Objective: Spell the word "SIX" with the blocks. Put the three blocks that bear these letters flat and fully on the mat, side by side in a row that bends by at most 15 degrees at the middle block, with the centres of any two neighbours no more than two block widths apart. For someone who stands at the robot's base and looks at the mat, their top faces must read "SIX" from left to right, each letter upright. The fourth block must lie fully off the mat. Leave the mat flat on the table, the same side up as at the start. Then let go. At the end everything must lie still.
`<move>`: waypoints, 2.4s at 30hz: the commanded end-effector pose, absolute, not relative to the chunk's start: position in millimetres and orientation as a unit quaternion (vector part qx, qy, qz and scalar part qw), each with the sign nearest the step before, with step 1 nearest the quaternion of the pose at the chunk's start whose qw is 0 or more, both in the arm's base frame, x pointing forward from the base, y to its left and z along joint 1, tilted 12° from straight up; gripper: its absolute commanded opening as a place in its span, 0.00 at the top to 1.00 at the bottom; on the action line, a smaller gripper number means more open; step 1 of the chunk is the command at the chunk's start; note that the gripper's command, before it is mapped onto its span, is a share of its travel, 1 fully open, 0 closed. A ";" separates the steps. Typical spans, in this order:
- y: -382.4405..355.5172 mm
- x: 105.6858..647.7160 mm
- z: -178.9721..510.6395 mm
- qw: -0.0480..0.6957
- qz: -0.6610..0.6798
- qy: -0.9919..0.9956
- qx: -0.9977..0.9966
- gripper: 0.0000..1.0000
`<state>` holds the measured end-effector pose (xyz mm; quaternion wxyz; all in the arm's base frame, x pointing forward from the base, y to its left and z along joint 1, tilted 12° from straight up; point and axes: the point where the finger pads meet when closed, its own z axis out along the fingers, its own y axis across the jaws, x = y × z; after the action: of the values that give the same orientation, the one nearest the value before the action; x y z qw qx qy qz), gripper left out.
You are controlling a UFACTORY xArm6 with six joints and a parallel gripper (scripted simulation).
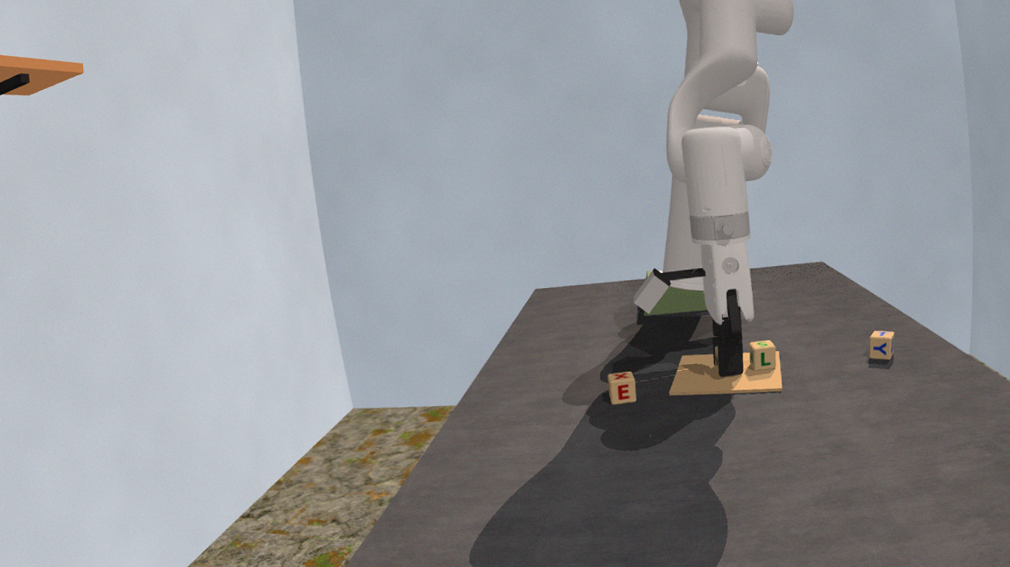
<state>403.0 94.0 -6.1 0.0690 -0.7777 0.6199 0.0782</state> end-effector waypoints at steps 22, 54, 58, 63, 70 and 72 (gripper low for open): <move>94.1 404.5 -5.0 0.070 0.077 0.620 -0.778 0.53; 75.7 407.4 82.9 0.070 0.077 0.620 -0.778 0.53; 75.7 407.4 83.1 0.070 0.077 0.620 -0.778 0.00; 75.7 407.4 83.1 0.070 0.077 0.620 -0.778 0.00; 75.7 407.4 83.1 0.070 0.077 0.620 -0.778 0.00; 75.7 407.4 83.1 0.070 0.077 0.620 -0.778 0.00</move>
<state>405.9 75.7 81.7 0.0689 -0.7777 0.6199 0.0785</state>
